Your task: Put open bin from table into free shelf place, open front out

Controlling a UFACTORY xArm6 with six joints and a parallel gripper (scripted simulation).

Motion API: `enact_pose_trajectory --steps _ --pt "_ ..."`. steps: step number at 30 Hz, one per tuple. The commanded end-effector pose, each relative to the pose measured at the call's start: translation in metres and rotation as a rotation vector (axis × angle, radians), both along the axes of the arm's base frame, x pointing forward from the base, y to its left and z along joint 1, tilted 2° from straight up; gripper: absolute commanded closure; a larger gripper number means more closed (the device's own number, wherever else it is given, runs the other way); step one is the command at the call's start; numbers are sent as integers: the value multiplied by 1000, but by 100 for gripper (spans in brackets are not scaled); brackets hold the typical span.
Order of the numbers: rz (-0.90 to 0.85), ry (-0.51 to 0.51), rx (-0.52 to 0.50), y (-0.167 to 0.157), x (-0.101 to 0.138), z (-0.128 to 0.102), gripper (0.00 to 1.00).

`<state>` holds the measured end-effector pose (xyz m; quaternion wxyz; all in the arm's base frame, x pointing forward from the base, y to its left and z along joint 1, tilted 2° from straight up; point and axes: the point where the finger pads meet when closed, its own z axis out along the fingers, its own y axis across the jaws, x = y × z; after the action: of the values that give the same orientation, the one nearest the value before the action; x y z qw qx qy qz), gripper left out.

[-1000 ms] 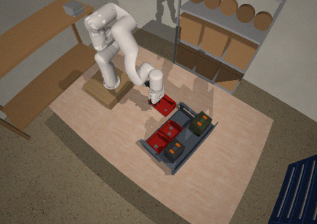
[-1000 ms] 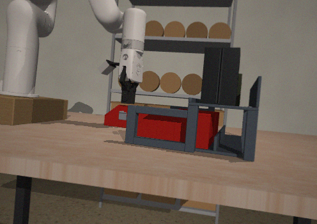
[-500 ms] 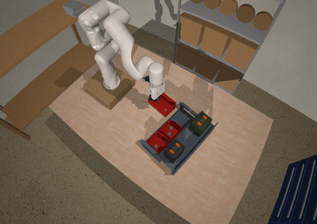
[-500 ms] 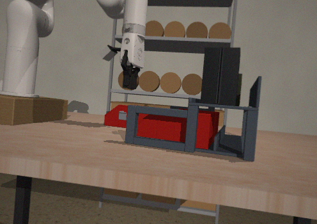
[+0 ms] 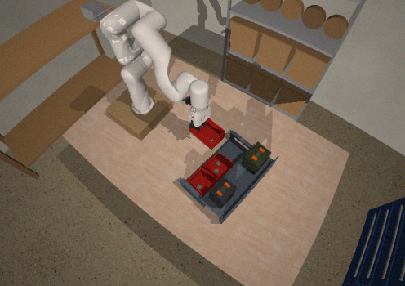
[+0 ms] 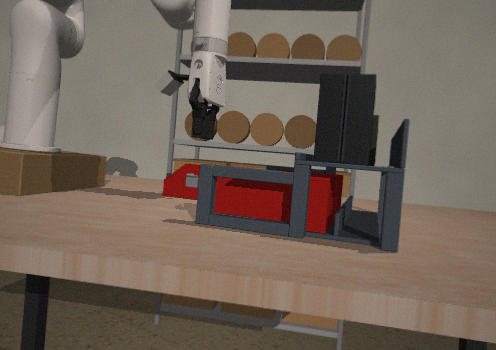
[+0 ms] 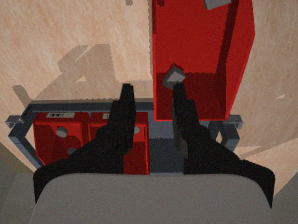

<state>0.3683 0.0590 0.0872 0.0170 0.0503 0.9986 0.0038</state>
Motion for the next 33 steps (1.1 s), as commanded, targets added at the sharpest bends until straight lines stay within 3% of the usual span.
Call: enact_pose_trajectory --steps 1,6,18,23,33 --pt "0 -4 1 0 1 1 67" --pt "-260 -2 10 17 38 -1 67" --pt "-260 -2 10 17 38 -1 67" --pt "-517 -1 21 39 87 -3 67" --pt "-517 -1 21 39 87 -3 67"
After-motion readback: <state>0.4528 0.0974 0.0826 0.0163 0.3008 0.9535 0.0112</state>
